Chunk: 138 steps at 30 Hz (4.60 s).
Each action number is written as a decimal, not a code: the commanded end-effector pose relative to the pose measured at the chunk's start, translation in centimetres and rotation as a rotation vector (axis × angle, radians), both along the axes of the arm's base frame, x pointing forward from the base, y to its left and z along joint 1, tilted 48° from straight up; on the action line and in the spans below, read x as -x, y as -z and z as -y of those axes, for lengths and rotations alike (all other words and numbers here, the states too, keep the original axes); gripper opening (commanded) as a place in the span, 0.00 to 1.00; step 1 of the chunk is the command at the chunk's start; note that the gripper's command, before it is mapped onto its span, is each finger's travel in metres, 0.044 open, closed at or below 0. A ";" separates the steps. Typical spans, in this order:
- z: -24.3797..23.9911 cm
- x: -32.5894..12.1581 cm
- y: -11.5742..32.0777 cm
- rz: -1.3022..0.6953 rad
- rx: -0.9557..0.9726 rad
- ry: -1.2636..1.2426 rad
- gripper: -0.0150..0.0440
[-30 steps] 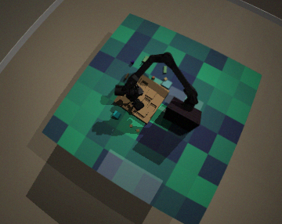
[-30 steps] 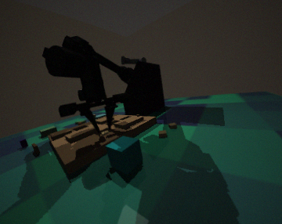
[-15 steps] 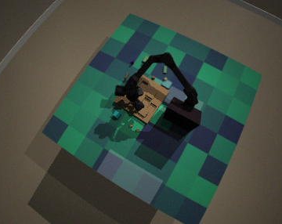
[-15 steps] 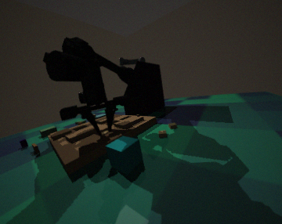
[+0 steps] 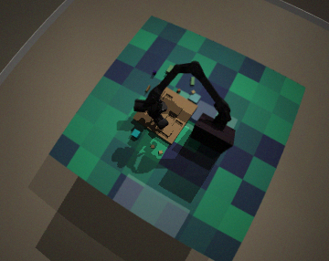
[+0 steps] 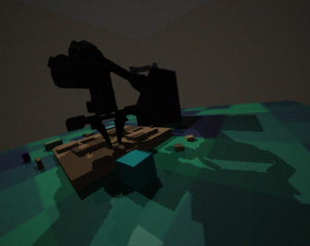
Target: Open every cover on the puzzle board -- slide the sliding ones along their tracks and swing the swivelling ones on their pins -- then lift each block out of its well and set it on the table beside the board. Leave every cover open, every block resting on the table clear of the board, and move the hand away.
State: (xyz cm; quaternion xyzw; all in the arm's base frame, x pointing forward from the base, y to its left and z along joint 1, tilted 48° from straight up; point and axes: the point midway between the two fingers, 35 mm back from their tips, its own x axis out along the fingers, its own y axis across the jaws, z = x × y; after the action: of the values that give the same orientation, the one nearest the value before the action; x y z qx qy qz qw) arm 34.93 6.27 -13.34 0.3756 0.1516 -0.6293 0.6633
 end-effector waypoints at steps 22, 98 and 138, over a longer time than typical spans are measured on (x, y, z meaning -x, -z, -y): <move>-2.4 0.5 -2.1 0.003 -0.003 -0.001 0.39; 4.3 3.2 -19.6 -0.011 -0.034 -0.010 0.39; 14.2 12.4 -26.5 -0.007 0.002 -0.005 0.39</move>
State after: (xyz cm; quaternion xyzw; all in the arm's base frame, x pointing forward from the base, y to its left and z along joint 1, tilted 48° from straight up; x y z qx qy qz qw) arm 23.40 -7.32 12.79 0.3747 0.1573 -0.6293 0.6624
